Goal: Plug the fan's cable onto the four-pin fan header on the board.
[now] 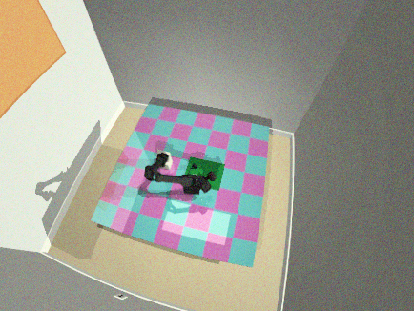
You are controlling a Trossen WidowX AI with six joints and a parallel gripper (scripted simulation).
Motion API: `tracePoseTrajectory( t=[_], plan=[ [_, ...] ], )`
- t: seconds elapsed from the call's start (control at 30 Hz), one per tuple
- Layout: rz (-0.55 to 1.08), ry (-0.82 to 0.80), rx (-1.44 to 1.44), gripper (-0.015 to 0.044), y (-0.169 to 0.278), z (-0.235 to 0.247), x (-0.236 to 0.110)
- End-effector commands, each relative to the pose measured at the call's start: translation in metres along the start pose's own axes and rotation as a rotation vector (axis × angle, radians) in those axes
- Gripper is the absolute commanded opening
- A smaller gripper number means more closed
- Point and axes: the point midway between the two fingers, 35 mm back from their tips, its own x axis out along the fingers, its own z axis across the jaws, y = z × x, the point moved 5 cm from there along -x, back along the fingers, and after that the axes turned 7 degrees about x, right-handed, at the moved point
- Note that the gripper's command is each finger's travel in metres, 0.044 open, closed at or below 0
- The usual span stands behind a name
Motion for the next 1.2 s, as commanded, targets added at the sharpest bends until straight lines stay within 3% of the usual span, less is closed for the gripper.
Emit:
tracePoseTrajectory(
  t=[0.0, 0.2, 0.4, 0.73, 0.93, 1.17],
  plan=[
    [0.147, 0.132, -0.011, 0.044, 0.059, 0.007, 0.02],
    [0.277, 0.379, -0.066, 0.044, 0.141, 0.001, 0.032],
    [0.282, 0.646, -0.158, 0.044, 0.207, -0.019, 0.027],
    [0.28, 0.656, -0.162, 0.044, 0.209, -0.02, 0.027],
    [0.279, 0.657, -0.162, 0.044, 0.207, -0.042, 0.06],
    [0.279, 0.657, -0.163, 0.044, 0.207, -0.045, 0.063]
  ],
)
